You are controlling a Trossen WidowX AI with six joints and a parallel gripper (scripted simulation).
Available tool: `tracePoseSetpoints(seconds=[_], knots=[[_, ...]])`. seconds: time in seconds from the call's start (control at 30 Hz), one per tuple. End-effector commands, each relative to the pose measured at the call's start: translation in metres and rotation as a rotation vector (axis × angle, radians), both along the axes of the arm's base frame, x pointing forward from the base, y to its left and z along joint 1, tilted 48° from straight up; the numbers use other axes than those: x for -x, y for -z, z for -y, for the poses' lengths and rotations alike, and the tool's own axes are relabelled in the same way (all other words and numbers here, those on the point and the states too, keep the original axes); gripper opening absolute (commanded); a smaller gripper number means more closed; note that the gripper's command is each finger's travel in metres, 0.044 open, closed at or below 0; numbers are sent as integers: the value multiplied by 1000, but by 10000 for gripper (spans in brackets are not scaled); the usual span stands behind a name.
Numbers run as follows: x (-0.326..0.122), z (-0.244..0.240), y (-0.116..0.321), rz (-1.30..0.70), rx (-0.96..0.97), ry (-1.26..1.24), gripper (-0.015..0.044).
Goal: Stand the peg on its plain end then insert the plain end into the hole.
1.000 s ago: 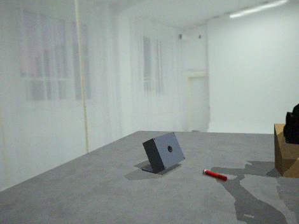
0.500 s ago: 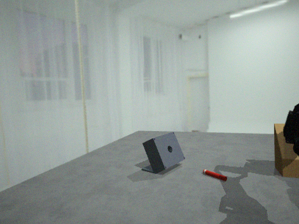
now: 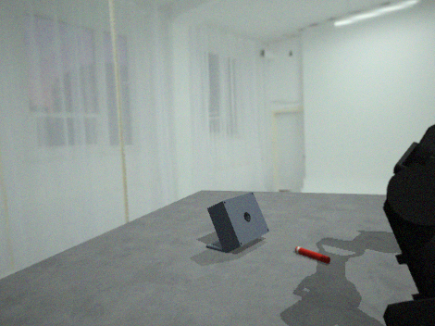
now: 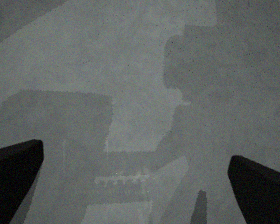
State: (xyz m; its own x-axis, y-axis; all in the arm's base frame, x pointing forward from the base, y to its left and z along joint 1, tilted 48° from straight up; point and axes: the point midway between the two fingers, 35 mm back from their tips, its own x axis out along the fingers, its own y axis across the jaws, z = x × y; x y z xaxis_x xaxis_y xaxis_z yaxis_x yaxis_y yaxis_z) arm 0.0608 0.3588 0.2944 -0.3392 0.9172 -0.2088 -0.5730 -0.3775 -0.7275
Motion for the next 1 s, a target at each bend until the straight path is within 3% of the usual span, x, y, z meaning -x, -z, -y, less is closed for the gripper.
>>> tracePoseSetpoints(seconds=[0.0,0.57,0.97], knots=[[-15,2,2,-38,26,54,440],[-85,23,34,-283,187,313,440],[-130,46,73,-566,348,504,440]])
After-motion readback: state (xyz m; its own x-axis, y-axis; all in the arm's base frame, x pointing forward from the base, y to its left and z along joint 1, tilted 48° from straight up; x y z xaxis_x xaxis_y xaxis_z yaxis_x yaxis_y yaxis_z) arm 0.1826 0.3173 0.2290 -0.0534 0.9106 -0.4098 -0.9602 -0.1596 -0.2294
